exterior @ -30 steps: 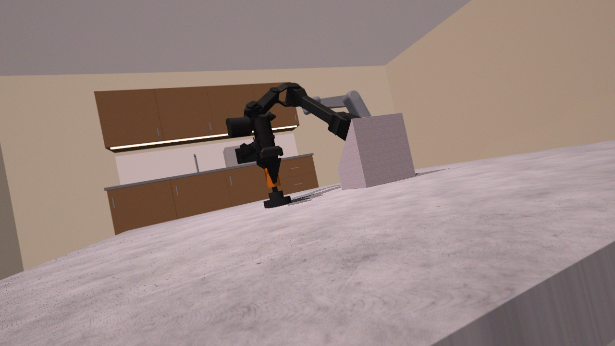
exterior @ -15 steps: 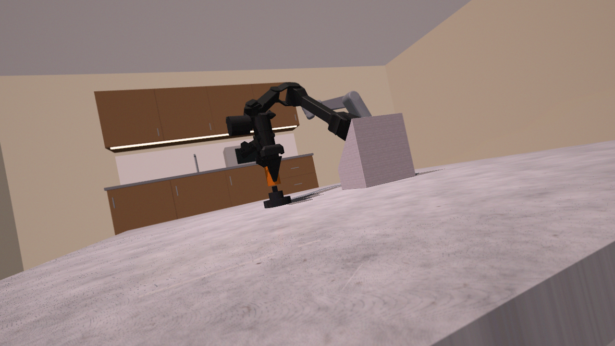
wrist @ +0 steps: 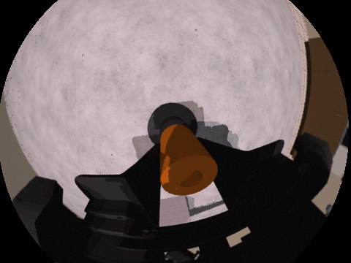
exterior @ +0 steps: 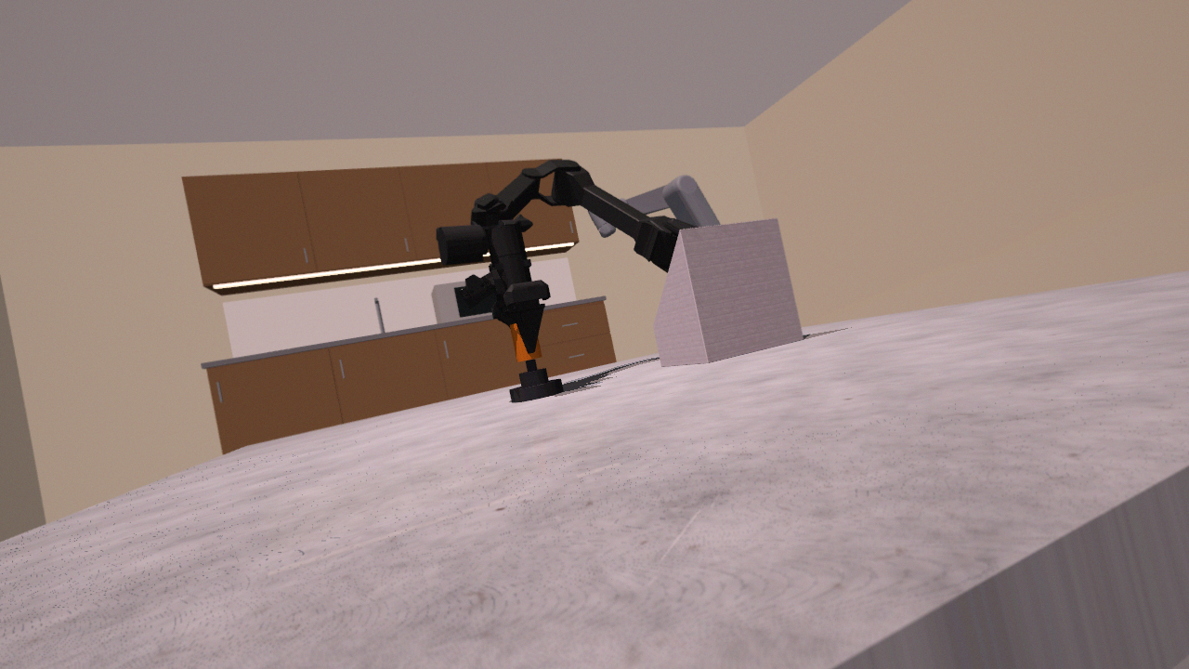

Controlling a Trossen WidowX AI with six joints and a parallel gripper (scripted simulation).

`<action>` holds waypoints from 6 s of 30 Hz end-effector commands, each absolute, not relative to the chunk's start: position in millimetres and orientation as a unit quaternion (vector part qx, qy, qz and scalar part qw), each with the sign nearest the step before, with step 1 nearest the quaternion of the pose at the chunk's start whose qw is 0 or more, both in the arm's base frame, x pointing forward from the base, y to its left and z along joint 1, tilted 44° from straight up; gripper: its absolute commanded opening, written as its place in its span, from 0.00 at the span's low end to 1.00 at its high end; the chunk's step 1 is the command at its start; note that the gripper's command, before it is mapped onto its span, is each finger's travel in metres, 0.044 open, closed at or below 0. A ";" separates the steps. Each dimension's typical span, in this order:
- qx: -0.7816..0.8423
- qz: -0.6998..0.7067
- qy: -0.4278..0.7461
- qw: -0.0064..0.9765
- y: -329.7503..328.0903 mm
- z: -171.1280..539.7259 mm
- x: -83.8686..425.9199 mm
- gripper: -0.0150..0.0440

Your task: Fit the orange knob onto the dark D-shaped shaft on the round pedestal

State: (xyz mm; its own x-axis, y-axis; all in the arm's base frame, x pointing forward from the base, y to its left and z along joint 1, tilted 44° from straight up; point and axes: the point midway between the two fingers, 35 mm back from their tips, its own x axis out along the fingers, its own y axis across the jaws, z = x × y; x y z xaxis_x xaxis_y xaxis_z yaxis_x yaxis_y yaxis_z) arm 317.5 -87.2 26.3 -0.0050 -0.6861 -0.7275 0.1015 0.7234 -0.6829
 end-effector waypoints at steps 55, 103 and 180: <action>-0.236 -0.288 0.648 0.665 -84.9 30.7 315.8 0.25; -0.242 -0.282 0.651 0.662 -89.8 25.2 316.5 0.25; -0.274 -0.250 0.664 0.650 -90.2 24.1 317.3 0.25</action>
